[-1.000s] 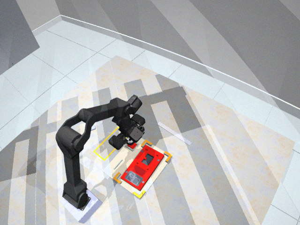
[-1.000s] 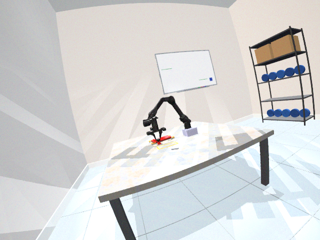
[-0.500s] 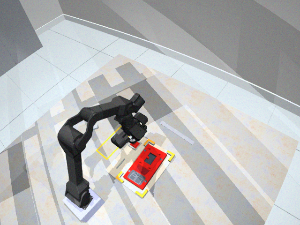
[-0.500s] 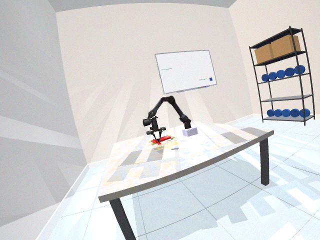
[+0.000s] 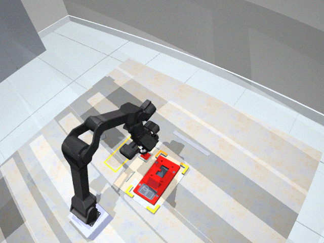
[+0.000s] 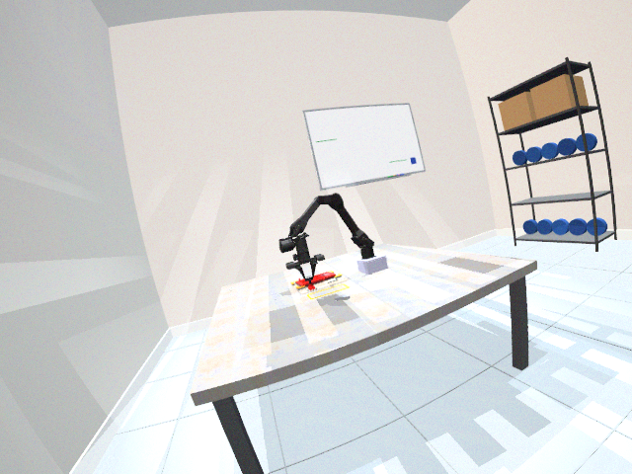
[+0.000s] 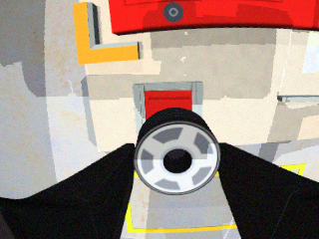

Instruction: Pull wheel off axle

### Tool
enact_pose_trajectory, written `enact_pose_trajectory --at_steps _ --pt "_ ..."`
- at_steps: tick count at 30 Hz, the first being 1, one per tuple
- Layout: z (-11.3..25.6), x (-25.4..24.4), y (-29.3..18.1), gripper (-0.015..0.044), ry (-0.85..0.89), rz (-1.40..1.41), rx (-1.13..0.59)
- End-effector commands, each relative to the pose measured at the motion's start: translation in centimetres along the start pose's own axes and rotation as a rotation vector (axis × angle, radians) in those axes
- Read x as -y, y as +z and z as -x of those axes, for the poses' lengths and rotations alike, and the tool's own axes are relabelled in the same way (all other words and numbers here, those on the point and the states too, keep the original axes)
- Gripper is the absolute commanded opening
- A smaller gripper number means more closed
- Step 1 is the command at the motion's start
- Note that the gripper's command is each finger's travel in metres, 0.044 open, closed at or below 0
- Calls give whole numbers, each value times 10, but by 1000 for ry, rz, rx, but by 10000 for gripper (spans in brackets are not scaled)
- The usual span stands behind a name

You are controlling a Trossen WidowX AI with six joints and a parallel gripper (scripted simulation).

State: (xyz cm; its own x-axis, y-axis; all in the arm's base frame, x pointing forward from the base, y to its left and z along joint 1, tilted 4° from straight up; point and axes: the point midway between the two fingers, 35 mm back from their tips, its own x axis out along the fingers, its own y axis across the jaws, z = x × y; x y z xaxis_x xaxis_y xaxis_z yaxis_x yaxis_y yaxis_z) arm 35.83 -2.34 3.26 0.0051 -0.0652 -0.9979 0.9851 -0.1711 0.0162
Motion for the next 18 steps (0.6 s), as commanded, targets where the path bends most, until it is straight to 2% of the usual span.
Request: enact_pose_trajectory --at_steps 1,18 --pt "4 0 0 0 5 0 -1" --pt "10 0 0 0 6 1 -1"
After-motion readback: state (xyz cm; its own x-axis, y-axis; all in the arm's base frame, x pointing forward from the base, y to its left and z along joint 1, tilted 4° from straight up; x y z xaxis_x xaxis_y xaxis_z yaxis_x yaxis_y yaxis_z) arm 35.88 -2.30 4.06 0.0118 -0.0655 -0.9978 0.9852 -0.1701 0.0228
